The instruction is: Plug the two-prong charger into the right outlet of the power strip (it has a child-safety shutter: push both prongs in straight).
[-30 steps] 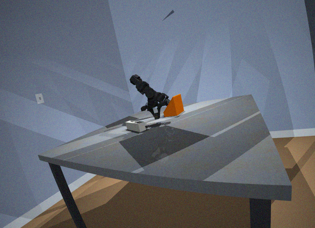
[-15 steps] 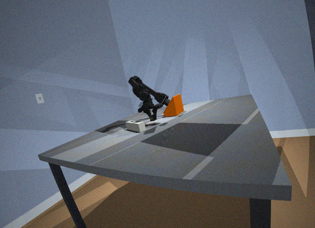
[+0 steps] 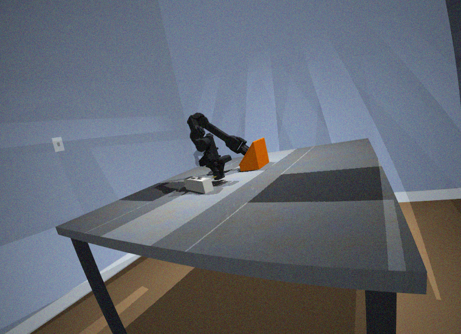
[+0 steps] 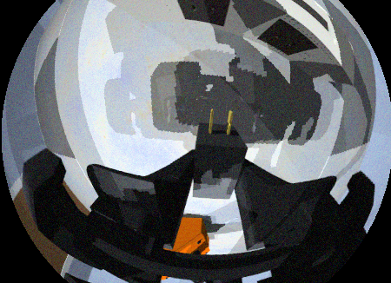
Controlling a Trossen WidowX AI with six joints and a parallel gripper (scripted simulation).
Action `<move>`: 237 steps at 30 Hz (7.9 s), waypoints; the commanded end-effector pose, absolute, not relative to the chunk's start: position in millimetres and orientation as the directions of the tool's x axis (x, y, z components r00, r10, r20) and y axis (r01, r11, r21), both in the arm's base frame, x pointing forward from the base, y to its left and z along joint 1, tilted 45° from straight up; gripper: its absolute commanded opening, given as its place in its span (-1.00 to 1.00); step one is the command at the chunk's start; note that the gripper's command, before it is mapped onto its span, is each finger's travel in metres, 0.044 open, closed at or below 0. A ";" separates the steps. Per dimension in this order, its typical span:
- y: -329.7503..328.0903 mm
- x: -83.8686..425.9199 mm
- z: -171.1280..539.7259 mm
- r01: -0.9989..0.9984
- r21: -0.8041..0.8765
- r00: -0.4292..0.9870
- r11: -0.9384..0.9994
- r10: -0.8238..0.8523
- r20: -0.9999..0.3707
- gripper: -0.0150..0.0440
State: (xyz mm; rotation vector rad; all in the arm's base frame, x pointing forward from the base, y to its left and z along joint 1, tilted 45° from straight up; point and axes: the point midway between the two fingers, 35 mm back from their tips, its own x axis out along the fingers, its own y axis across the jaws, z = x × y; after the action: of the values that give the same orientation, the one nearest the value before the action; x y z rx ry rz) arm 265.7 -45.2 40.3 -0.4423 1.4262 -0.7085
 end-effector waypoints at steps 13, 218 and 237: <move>-63.6 271.6 53.8 0.333 -0.643 0.002 0.690 -0.682 -0.731 -0.49; -87.1 343.8 81.2 0.374 -0.634 0.005 0.677 -0.685 -0.728 -0.49; -85.8 341.7 81.5 0.374 -0.634 0.005 0.677 -0.685 -0.729 -0.49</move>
State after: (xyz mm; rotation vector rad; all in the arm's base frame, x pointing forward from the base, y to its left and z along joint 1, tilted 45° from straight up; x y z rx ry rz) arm 336.9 -84.3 79.0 -0.2983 1.3535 -0.8400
